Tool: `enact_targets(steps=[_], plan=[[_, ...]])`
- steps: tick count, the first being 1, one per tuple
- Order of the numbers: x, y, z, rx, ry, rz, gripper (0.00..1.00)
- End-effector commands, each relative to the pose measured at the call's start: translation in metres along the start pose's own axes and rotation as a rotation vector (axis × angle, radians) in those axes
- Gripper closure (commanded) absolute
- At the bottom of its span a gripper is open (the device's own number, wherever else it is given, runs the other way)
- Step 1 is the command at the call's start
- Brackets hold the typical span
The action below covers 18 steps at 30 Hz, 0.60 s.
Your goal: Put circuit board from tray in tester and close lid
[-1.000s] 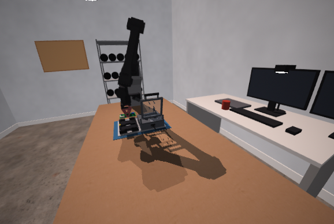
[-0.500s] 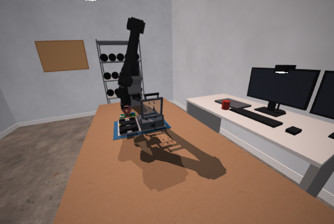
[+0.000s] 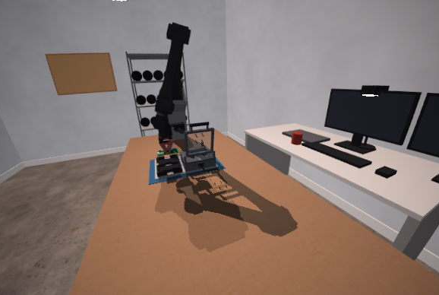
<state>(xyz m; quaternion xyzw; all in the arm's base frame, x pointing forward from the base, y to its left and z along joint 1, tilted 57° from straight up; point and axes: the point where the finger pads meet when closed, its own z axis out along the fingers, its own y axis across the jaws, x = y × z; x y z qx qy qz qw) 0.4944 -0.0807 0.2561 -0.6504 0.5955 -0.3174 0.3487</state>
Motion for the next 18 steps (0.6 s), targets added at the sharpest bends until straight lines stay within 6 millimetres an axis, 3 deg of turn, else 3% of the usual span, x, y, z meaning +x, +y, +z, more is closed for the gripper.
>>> enact_targets(steps=[1,18], plan=[[0.0073,-0.0053,-0.0164,0.022,0.018,-0.012,0.28],[0.0073,-0.0053,-0.0164,0.022,0.018,0.002,0.28]])
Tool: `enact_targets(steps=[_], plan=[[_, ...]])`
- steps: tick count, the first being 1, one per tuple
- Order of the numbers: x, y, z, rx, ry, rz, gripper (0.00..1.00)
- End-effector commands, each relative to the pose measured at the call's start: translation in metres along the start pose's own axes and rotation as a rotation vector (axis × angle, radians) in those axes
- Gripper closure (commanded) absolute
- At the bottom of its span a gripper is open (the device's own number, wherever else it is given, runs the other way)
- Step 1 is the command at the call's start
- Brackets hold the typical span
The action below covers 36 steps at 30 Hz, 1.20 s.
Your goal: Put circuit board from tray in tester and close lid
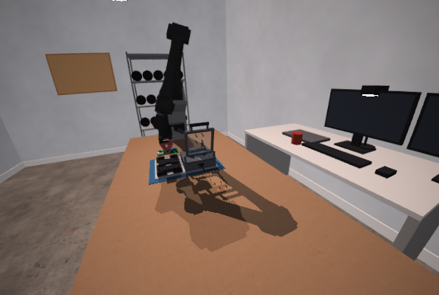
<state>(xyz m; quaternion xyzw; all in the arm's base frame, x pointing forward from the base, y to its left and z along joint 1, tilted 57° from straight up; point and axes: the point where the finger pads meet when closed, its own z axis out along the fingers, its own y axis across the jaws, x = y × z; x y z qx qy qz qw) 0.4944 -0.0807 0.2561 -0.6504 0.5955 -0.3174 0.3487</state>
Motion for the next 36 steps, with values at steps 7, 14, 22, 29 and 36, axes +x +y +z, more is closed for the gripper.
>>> enact_targets(steps=[7,14,22,29,36], plan=[[0.0073,-0.0053,-0.0164,0.022,0.018,0.031,0.28],[0.0073,-0.0053,-0.0164,0.023,0.018,0.055,0.28],[0.0073,-0.0054,-0.0164,0.023,0.017,0.106,0.28],[0.0073,-0.0054,-0.0164,0.024,0.017,0.149,0.28],[0.0074,-0.0055,-0.0165,0.024,0.016,0.224,0.28]])
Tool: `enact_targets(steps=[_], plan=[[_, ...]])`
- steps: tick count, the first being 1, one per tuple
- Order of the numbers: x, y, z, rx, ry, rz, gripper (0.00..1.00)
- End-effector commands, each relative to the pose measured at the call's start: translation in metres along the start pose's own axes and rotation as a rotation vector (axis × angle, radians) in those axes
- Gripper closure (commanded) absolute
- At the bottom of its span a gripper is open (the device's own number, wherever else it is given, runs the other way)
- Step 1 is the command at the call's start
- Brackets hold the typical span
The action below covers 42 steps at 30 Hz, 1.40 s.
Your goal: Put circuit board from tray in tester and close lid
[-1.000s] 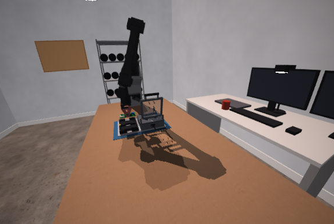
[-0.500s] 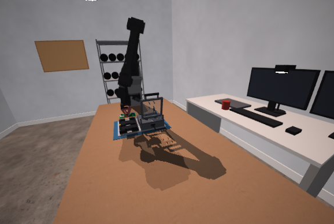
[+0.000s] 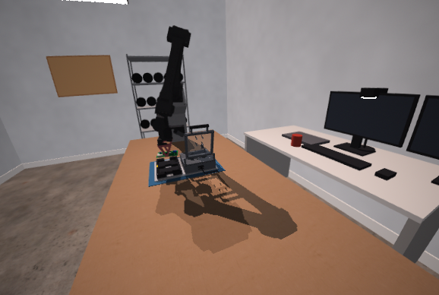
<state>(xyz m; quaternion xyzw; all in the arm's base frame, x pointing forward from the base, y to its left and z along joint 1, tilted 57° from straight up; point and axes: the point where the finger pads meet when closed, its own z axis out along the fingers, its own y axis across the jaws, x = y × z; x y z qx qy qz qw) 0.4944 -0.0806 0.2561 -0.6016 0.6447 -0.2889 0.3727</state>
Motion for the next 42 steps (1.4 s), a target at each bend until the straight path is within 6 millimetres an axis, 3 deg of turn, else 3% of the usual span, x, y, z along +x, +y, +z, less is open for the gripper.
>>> enact_targets(steps=[1,26,42], plan=[[0.0065,-0.0066,-0.0165,0.026,0.014,0.078,0.28],[0.0066,-0.0069,-0.0166,0.029,0.010,0.415,0.28],[0.0067,-0.0073,-0.0168,0.032,0.005,0.741,0.28]])
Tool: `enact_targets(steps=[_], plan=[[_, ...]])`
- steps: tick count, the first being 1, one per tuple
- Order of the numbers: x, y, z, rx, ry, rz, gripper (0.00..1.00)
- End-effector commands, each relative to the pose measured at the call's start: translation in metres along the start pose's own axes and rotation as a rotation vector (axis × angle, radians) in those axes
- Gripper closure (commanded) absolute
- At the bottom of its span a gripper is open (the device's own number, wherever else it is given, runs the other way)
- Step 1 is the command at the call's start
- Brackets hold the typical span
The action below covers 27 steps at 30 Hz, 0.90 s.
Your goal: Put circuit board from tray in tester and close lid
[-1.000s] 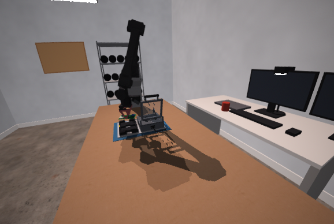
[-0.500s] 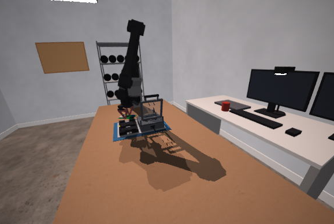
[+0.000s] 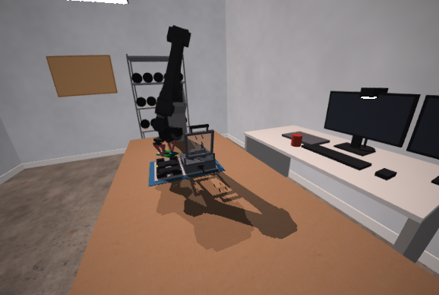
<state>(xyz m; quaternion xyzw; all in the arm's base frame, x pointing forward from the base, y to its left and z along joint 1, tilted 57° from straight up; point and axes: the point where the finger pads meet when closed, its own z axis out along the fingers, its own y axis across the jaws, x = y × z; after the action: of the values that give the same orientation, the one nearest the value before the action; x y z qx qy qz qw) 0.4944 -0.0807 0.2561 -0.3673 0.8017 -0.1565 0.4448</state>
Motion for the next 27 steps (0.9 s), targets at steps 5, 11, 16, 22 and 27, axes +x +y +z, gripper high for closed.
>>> enact_targets(steps=[5,11,16,22,27], plan=[[0.0009,-0.0099,-0.0168,0.031,-0.006,0.195,0.28],[0.0008,-0.0100,-0.0169,0.031,-0.009,0.345,0.28],[0.0008,-0.0101,-0.0169,0.031,-0.011,0.473,0.28],[0.0008,-0.0102,-0.0170,0.031,-0.013,0.578,0.28],[0.0009,-0.0103,-0.0170,0.031,-0.015,0.711,0.28]])
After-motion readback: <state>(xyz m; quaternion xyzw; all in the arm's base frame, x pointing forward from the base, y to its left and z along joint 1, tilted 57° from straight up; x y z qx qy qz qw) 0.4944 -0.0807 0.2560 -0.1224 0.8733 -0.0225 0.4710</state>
